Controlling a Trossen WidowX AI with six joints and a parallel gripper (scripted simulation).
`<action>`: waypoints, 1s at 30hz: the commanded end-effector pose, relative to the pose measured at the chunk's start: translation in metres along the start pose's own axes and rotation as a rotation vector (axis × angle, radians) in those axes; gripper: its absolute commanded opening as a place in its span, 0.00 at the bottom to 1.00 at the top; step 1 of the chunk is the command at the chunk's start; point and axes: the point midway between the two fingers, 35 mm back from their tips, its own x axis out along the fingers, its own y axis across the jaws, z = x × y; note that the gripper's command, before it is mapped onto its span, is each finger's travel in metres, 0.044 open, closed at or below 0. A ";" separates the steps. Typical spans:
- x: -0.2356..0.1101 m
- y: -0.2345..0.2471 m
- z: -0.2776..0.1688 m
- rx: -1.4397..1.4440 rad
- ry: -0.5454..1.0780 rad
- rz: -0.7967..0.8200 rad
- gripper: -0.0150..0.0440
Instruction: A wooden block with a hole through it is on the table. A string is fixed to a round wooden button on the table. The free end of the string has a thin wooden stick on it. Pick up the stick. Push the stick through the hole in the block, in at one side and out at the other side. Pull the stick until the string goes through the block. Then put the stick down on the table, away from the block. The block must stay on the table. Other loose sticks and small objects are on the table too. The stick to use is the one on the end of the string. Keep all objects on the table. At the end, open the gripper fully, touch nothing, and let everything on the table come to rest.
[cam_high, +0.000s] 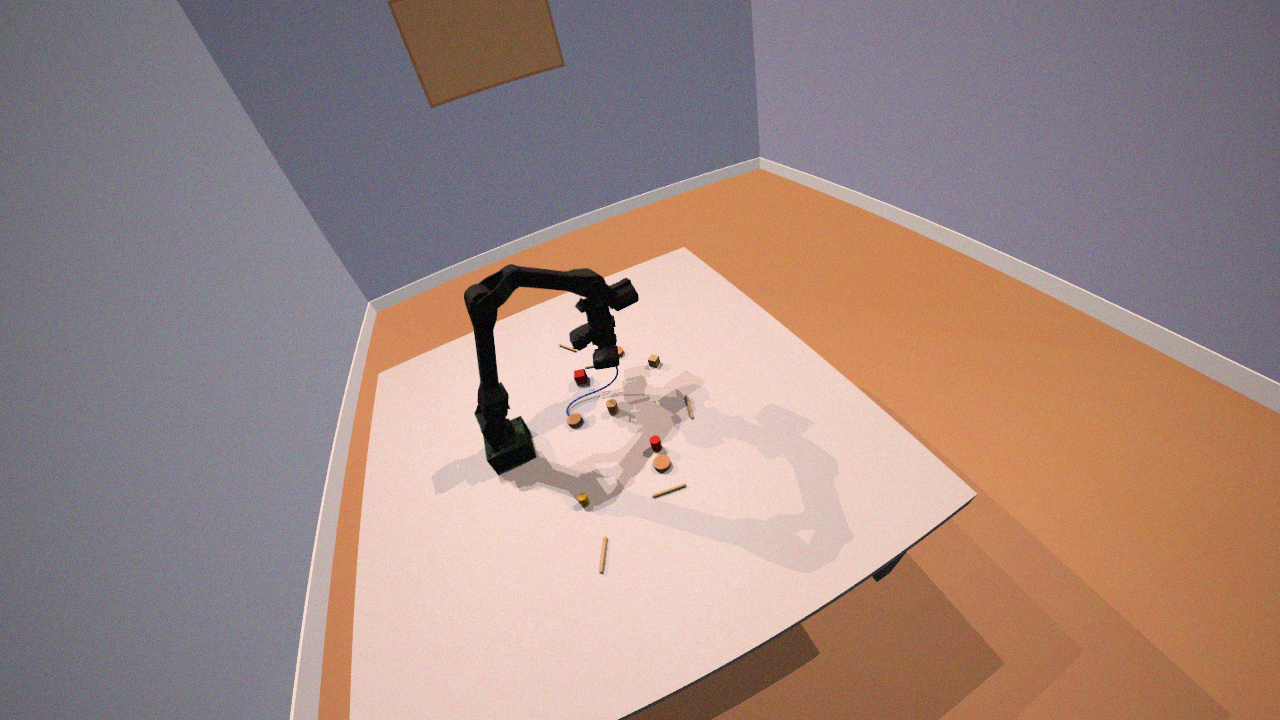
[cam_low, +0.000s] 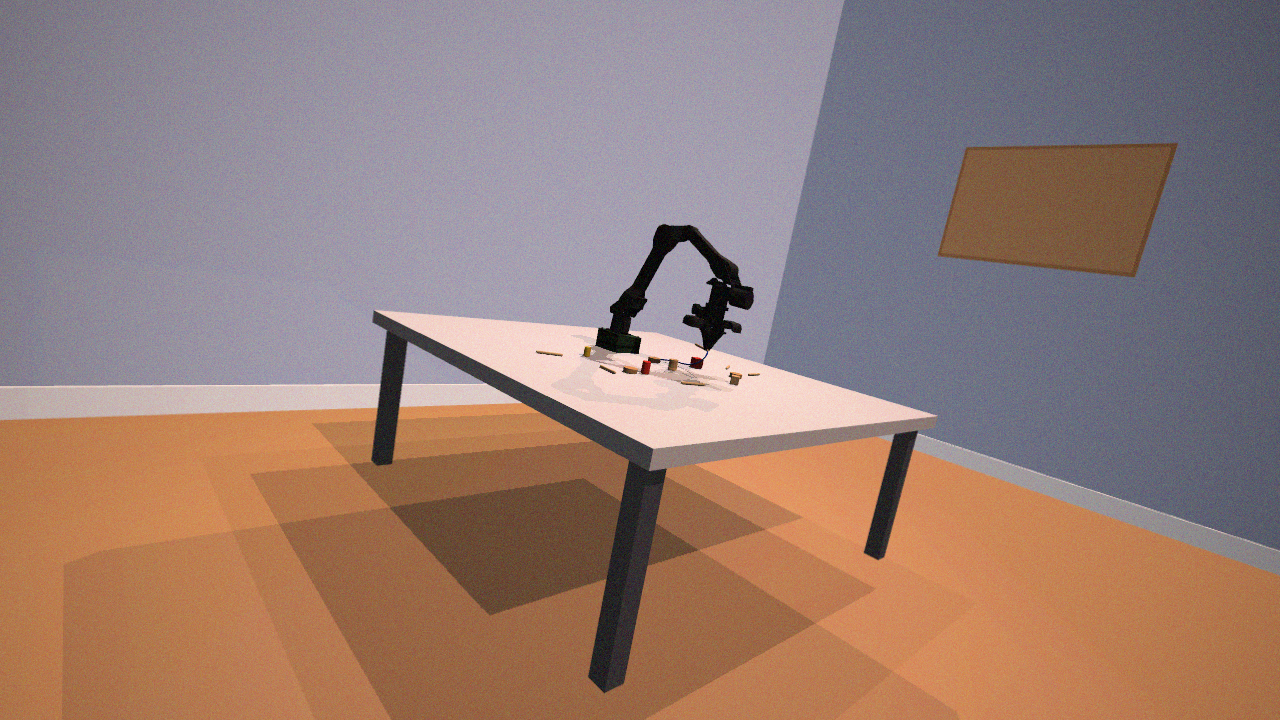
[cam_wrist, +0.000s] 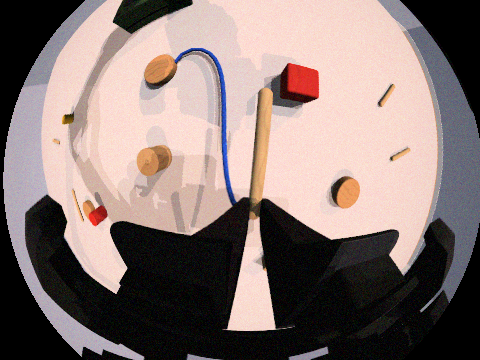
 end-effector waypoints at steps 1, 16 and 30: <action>0.005 0.002 0.001 0.004 0.022 0.006 0.25; 0.016 0.005 0.002 0.003 0.065 0.006 0.25; 0.014 0.004 -0.016 0.003 0.068 0.006 0.25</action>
